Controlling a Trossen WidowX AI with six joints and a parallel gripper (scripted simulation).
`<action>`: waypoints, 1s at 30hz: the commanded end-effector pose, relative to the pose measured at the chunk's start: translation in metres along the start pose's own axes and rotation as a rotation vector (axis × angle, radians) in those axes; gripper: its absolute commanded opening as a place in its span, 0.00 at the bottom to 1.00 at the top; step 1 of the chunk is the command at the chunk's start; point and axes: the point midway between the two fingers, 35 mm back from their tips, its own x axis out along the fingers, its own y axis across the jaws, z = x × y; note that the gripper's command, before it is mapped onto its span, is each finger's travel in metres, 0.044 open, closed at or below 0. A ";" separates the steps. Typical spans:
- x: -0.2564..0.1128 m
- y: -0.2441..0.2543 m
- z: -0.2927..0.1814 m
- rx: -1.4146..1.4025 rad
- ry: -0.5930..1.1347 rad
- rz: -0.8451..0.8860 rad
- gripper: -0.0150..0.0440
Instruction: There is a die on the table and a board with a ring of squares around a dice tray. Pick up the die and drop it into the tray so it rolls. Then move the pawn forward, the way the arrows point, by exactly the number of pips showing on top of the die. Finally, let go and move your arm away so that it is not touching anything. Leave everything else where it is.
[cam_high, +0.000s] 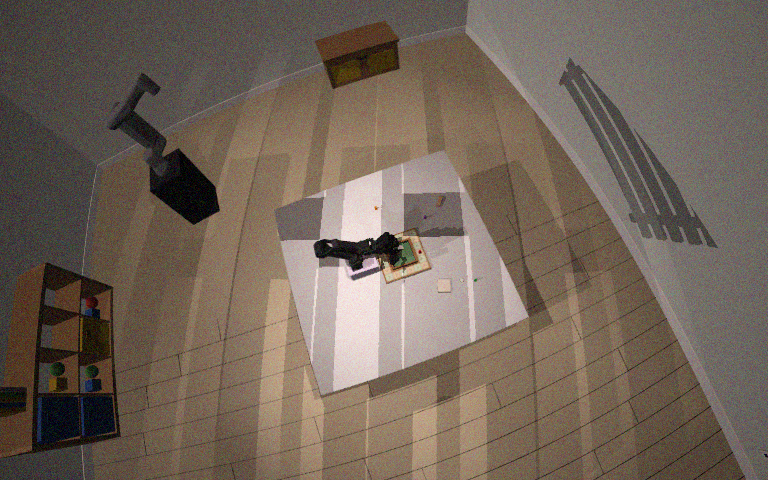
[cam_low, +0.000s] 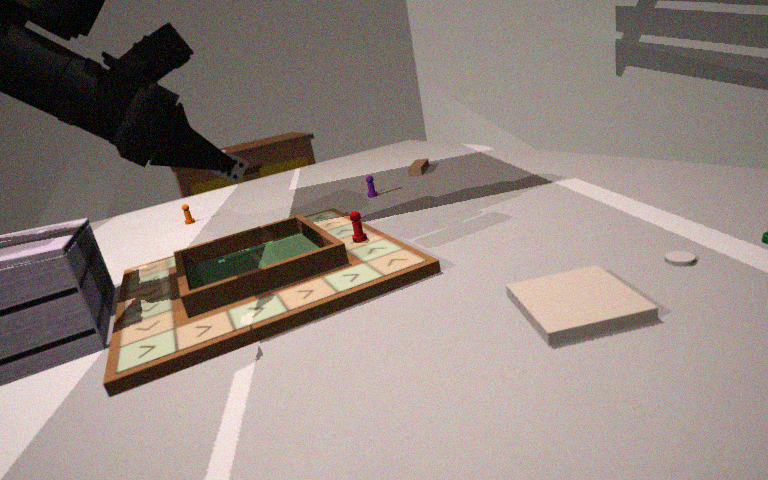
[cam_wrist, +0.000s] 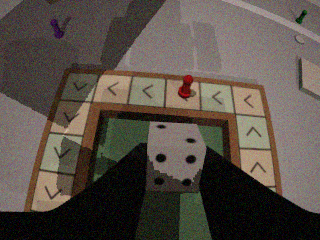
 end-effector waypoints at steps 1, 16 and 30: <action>0.000 0.000 0.000 0.000 0.000 0.000 0.25; -0.027 0.000 0.030 0.004 0.004 0.002 0.88; -0.002 0.000 0.023 0.008 0.474 0.002 1.00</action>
